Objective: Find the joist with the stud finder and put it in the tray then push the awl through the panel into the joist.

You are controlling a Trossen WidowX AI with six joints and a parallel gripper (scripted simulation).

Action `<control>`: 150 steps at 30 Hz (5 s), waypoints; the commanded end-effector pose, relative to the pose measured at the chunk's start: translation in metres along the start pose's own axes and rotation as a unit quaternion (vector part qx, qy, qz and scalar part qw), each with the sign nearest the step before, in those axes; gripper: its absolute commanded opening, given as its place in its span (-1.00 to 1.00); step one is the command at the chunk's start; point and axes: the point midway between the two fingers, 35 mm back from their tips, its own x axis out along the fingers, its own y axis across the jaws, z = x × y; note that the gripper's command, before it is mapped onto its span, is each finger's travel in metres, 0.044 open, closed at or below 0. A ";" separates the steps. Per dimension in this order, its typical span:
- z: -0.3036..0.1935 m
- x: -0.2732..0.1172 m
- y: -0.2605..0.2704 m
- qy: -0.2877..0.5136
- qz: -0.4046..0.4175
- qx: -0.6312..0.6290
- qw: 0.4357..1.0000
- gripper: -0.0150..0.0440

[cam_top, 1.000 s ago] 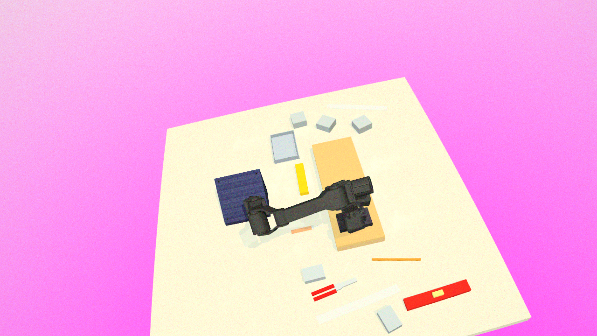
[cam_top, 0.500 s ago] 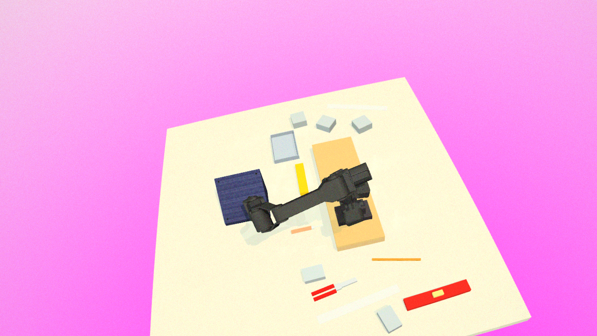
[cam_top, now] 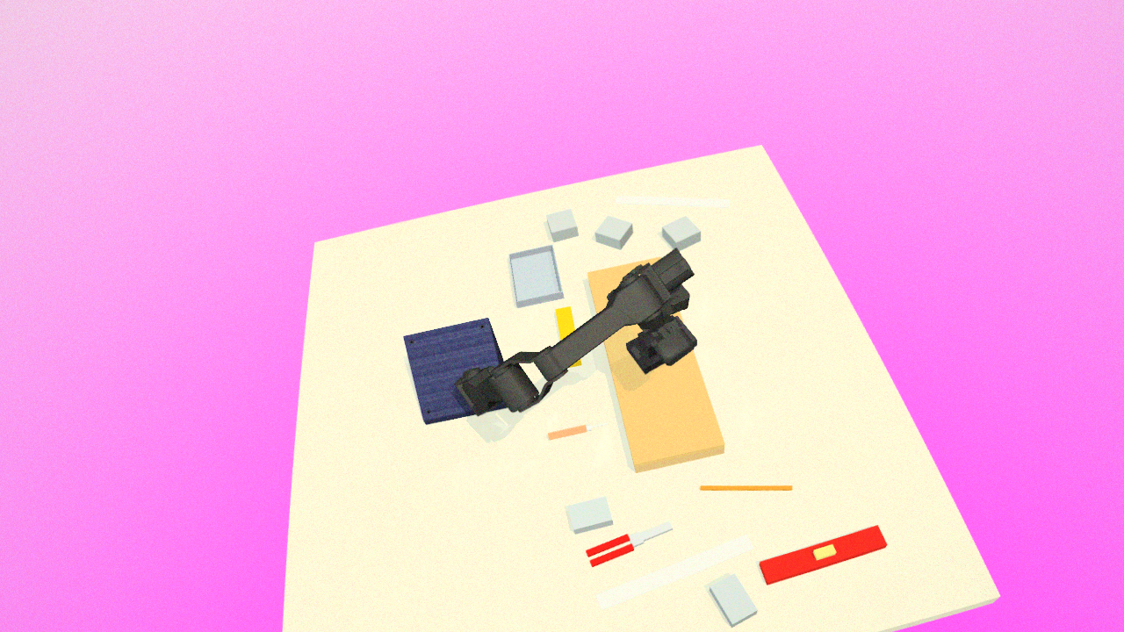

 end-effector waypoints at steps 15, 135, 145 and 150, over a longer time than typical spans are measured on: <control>0.025 0.000 0.201 -0.019 0.094 -0.250 0.964 -0.49; -0.108 0.050 0.447 0.020 0.160 -0.563 0.811 1.00; -0.087 0.033 0.385 0.034 0.147 -0.492 0.858 1.00; -0.079 0.025 0.302 0.057 0.128 -0.392 0.909 1.00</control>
